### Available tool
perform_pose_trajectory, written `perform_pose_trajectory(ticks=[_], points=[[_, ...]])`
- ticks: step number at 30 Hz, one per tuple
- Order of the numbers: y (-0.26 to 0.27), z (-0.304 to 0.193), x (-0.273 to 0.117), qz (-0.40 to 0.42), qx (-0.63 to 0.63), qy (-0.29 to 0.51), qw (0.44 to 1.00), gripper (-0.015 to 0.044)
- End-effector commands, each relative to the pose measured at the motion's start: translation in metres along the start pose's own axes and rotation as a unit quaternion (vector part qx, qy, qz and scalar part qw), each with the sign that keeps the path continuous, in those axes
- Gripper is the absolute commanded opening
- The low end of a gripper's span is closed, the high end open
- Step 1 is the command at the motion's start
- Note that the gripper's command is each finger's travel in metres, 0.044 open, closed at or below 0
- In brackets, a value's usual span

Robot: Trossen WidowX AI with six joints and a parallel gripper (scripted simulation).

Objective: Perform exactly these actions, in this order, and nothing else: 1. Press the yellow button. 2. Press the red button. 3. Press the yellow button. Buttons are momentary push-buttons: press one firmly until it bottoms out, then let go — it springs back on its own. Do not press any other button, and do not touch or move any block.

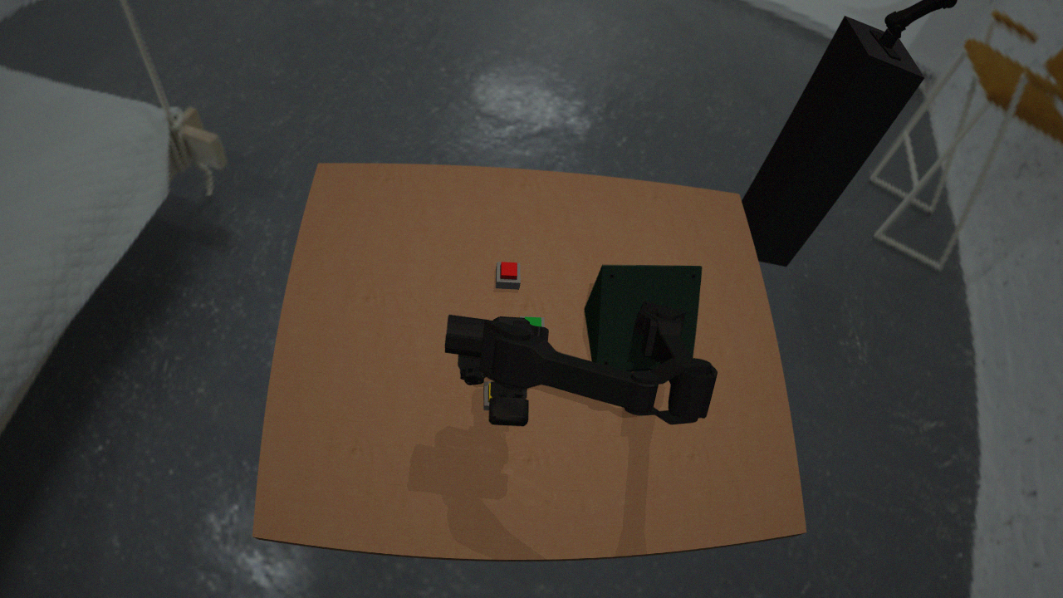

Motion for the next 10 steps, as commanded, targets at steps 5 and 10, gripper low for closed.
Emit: perform_pose_trajectory(ticks=[5,10], points=[[0.066,-0.029,-0.053,-0.004,-0.013,-0.010,1.000,0.0283],[0.066,-0.029,-0.053,-0.004,-0.013,-0.010,1.000,0.0387]])
Point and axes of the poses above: the point midway between the two fingers, 35 mm back from their tips, its own x axis out along the fingers, its own y axis across the jaws, z = x × y, the point moved 4 cm from there along -x, back along the fingers, and after that the axes turned 15 degrees about -x, right-handed, at the moved point
